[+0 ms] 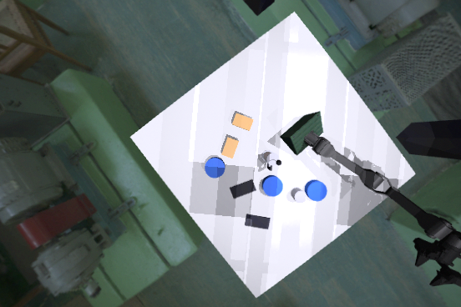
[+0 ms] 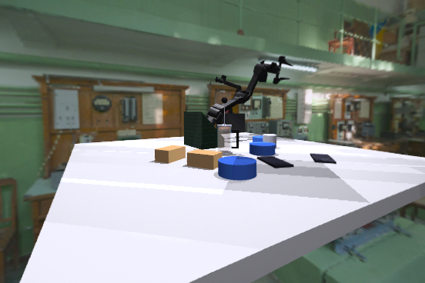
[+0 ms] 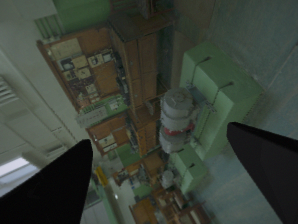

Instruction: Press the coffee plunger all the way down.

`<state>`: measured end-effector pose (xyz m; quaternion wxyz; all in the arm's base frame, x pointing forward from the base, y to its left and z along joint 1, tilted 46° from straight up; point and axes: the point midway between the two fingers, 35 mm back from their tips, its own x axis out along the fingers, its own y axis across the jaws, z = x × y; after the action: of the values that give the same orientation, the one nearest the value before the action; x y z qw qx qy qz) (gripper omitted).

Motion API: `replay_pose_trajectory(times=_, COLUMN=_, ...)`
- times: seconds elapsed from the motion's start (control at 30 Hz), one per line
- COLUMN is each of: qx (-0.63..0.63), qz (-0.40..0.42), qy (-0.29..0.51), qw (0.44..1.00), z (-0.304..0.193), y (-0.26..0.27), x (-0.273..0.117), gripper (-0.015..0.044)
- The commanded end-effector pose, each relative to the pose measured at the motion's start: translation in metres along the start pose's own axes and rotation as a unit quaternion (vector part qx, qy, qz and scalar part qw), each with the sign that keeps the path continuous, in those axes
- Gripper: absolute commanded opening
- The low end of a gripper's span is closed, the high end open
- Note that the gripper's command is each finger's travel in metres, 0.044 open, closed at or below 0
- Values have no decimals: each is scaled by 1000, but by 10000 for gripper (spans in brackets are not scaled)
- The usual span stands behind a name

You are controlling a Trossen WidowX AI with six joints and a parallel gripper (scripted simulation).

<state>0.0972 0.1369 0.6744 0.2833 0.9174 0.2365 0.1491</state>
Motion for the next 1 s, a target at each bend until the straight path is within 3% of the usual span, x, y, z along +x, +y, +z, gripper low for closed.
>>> replay_pose_trajectory(times=0.0, qx=2, qz=1, qy=3, qw=1000, z=0, y=1, x=0, gripper=426)
replay_pose_trajectory(times=0.4, qx=194, qz=41, qy=38, qw=979, z=28, y=64, x=-6, gripper=440)
replay_pose_trajectory(times=0.67, qx=419, qz=92, qy=81, qw=900, z=79, y=134, x=-19, gripper=440)
replay_pose_trajectory(times=0.97, qx=505, qz=143, qy=129, qw=841, z=112, y=174, x=-35, gripper=440)
